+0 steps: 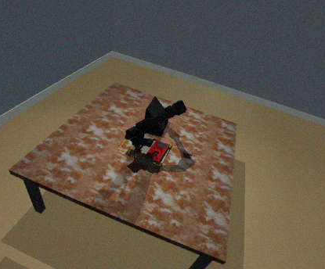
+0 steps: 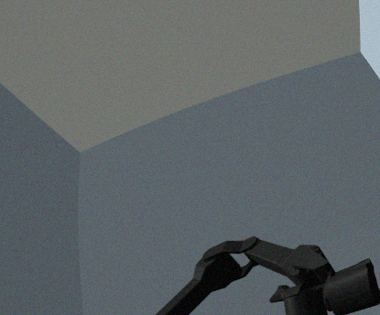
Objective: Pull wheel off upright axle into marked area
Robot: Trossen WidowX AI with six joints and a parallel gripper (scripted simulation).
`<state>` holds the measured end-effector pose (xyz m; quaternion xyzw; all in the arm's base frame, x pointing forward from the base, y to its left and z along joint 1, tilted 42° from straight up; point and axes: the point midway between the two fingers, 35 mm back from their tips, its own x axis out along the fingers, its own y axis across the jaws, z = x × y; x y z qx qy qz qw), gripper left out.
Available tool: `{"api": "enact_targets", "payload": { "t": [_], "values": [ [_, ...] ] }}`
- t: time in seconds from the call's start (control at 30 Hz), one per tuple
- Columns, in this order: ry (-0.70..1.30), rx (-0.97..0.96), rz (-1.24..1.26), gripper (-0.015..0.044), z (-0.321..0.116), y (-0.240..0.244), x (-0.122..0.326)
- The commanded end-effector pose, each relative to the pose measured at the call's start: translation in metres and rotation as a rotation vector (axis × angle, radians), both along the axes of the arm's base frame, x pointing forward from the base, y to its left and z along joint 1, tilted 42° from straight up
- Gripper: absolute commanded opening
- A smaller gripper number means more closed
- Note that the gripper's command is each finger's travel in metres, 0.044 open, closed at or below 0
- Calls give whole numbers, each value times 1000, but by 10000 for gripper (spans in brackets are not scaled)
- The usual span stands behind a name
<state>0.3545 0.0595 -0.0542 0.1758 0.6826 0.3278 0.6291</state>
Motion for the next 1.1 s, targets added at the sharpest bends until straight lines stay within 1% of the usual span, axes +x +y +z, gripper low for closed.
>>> {"api": "enact_targets", "payload": {
  "t": [0.0,1.07],
  "values": [
    [2,-4,-34,0,13,-16,1],
    [1,-3,-36,0,24,-25,3]
  ]
}}
